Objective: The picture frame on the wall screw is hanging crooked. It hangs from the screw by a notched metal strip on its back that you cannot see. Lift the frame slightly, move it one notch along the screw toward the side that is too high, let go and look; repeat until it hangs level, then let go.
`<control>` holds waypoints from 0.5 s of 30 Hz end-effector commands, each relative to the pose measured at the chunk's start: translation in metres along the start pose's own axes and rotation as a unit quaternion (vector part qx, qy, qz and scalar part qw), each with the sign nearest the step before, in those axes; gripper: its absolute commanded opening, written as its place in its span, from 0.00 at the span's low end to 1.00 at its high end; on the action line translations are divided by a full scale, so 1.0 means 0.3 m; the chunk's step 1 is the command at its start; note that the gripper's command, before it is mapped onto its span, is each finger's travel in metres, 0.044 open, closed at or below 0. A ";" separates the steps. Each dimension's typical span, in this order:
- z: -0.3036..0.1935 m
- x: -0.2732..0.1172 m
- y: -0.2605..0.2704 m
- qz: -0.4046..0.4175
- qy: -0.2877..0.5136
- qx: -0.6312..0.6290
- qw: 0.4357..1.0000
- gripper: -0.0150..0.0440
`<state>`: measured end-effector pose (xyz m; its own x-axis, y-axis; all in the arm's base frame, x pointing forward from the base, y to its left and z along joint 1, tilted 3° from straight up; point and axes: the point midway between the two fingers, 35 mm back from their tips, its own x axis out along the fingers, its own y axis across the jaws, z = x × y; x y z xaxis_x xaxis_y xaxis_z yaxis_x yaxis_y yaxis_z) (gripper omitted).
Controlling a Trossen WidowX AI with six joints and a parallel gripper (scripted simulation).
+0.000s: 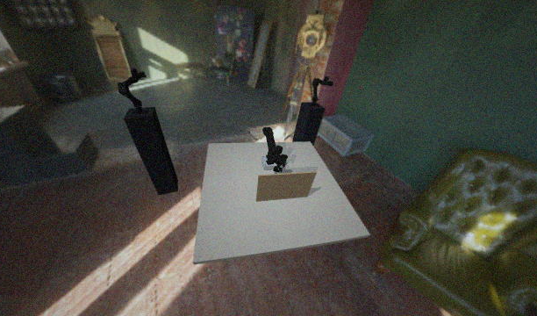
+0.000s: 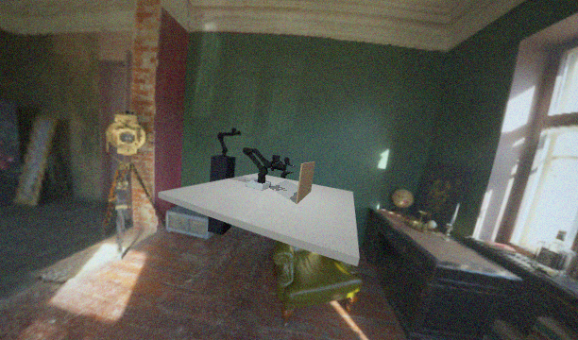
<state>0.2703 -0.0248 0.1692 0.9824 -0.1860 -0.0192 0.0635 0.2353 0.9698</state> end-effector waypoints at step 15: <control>-0.004 0.202 -0.033 0.001 -0.004 0.000 1.000 0.69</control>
<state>0.3264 -0.0366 0.1590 0.9807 -0.1945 -0.0172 0.0634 0.2336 0.9703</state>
